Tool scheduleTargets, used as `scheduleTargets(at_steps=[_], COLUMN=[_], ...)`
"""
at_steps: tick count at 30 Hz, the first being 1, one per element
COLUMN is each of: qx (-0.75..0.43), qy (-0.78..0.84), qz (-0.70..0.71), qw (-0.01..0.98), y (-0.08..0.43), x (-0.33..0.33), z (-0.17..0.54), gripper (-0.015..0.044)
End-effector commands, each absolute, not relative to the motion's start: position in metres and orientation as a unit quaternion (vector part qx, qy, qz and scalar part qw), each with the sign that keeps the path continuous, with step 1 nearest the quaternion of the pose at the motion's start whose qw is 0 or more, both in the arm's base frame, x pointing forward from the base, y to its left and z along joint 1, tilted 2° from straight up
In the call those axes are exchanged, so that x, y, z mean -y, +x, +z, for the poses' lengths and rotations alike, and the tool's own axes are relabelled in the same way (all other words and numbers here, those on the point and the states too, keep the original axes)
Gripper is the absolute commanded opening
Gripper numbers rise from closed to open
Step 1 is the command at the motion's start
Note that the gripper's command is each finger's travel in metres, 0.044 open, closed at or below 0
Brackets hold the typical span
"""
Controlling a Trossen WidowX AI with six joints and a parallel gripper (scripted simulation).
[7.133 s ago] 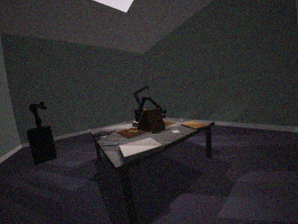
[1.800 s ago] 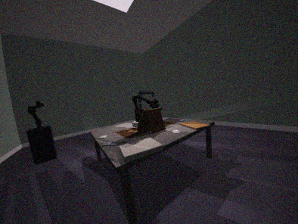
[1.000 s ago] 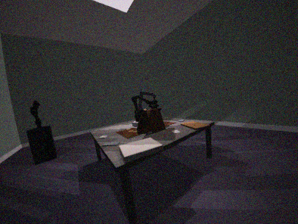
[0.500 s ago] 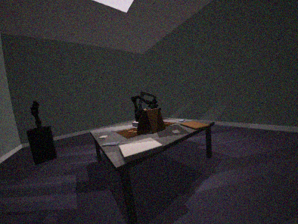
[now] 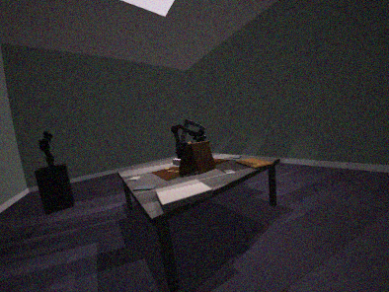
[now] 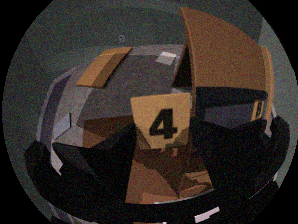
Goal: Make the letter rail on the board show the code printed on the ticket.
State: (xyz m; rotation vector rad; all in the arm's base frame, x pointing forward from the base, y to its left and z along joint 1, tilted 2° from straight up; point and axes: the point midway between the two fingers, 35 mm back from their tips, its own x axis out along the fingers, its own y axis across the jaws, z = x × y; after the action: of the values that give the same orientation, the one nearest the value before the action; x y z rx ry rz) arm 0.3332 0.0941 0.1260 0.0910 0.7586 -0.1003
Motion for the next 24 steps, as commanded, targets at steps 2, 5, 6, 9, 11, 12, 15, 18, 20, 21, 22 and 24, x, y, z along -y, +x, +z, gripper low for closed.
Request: scheduleTargets(at_steps=[2, 5, 6, 9, 11, 12, 15, 18, 20, 21, 22, 24], qx=[-0.369, -0.369, -0.369, -0.369, -0.369, -0.369, -0.369, -0.369, -0.369, -0.369, -0.369, -0.369], qy=[0.043, 0.043, 0.043, 0.043, 0.043, 0.043, 0.043, 0.043, 0.043, 0.043, 0.043, 0.043], qz=[-0.046, -0.046, -0.046, -0.046, -0.046, -0.047, -0.047, -0.047, -0.047, -0.047, -0.047, -0.047], qw=[0.927, 0.927, 0.927, 0.927, 0.927, 0.927, 0.927, 0.927, 0.927, 0.927, 0.927, 0.927], y=[0.333, 0.333, 0.333, 0.333, 0.332, 0.332, 0.332, 0.332, 0.332, 0.332, 0.332, 0.332], x=[-0.092, -0.091, -0.09, -0.089, -0.088, -0.087, -0.086, -0.084, -0.083, -0.083, -0.082, -0.081], z=[0.126, 0.126, 0.126, 0.126, 0.126, 0.126, 0.126, 0.126, 0.126, 0.126, 0.126, 0.126], gripper=[0.0, 0.0, 0.0, 0.0, 0.0, 0.0, 0.0, 0.0, 0.0, 0.0, 0.0, 0.0])
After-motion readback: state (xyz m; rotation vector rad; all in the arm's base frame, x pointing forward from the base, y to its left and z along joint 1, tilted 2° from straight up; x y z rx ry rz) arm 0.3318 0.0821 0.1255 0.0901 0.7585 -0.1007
